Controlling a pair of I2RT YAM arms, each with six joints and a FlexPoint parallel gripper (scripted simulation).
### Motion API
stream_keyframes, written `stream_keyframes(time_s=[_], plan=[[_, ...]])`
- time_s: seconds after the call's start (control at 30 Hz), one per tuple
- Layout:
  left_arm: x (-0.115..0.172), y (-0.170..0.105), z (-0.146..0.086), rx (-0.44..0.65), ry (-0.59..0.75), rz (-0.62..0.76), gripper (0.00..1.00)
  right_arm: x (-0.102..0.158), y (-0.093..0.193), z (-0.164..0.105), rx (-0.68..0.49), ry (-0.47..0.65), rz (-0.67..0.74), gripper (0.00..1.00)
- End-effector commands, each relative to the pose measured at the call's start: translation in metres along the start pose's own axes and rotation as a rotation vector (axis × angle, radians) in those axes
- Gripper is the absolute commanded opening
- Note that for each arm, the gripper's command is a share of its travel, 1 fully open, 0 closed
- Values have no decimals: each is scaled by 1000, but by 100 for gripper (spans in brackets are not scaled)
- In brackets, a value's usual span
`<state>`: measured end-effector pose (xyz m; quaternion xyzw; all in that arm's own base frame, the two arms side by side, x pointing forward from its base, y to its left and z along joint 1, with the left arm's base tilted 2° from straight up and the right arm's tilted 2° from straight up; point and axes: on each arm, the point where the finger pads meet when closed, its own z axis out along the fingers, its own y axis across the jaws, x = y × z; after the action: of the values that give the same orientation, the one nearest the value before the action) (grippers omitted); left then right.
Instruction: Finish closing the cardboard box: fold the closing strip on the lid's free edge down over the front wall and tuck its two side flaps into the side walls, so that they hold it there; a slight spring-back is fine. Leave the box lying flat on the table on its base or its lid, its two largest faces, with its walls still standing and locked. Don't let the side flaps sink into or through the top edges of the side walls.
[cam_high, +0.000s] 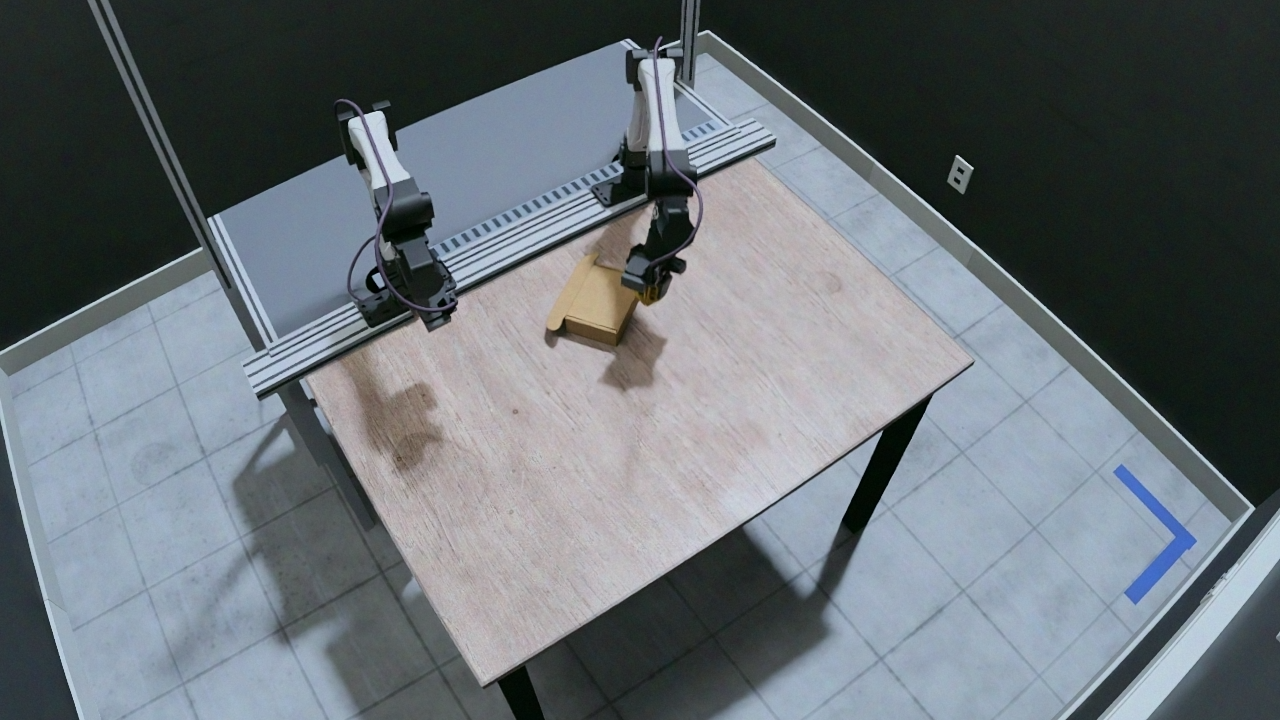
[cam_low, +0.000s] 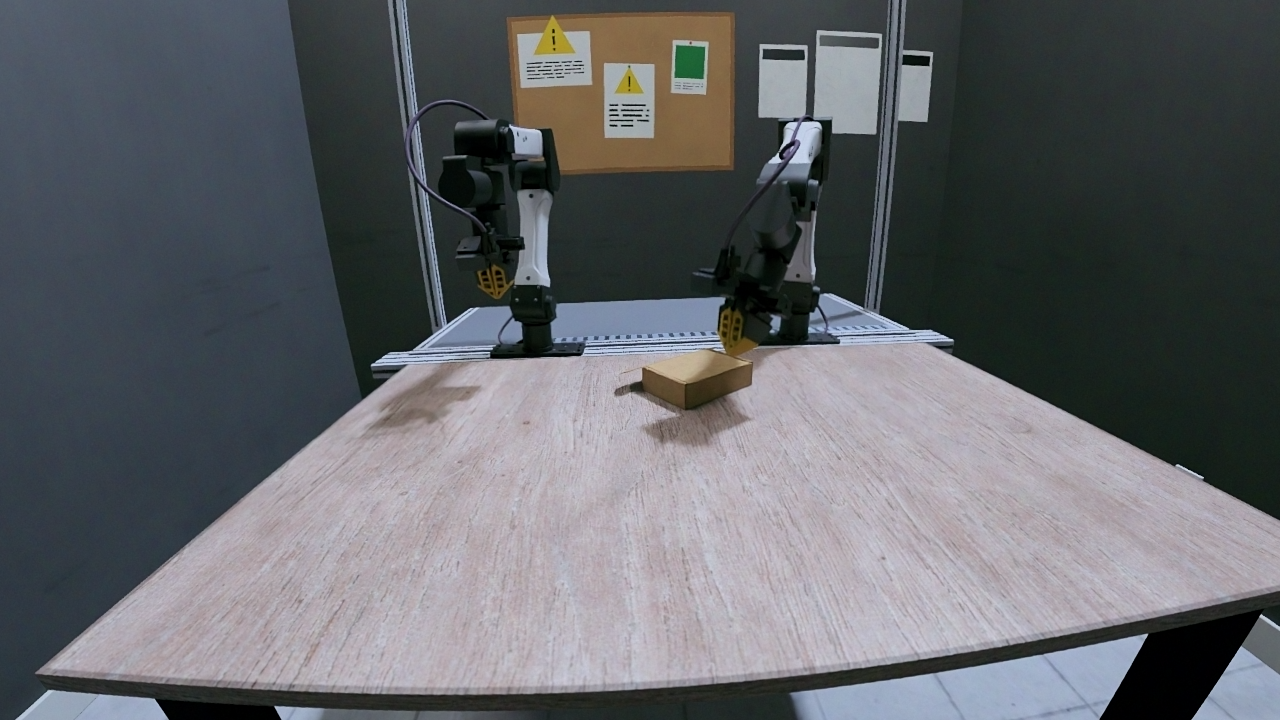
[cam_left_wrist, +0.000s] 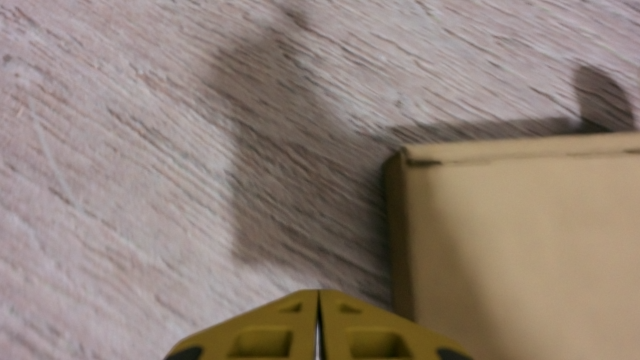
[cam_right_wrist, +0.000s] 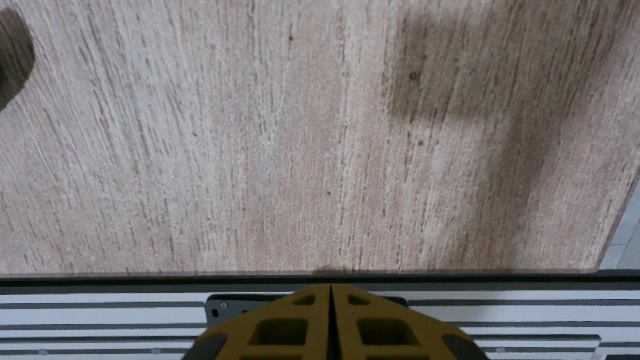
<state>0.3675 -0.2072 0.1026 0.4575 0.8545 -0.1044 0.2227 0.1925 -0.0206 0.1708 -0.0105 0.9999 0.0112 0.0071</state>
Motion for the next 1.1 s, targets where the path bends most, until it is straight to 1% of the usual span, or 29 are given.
stream_keyframes(time_s=[0.0,0.1,0.17,0.67,0.73,0.97,1.07], plan=[[4,-15,-21,-4,-10,7,0,1,0,-2,-1,-8,-4,0],[11,-23,-32,-3,-8,6,0,1,0,-2,-1,-8,-4,0],[11,-23,-32,-3,-8,6,0,1,0,-2,-1,-8,-4,0],[45,-62,-83,-2,-2,4,0,1,0,-2,-1,-8,-4,0],[45,-62,-83,-2,-2,4,0,1,0,-2,-1,-8,-4,0],[59,-80,-106,0,0,3,0,1,0,-2,-1,-8,-4,0],[50,-77,-113,-45,-11,-85,0,1,0,-2,-1,-8,-4,0]])
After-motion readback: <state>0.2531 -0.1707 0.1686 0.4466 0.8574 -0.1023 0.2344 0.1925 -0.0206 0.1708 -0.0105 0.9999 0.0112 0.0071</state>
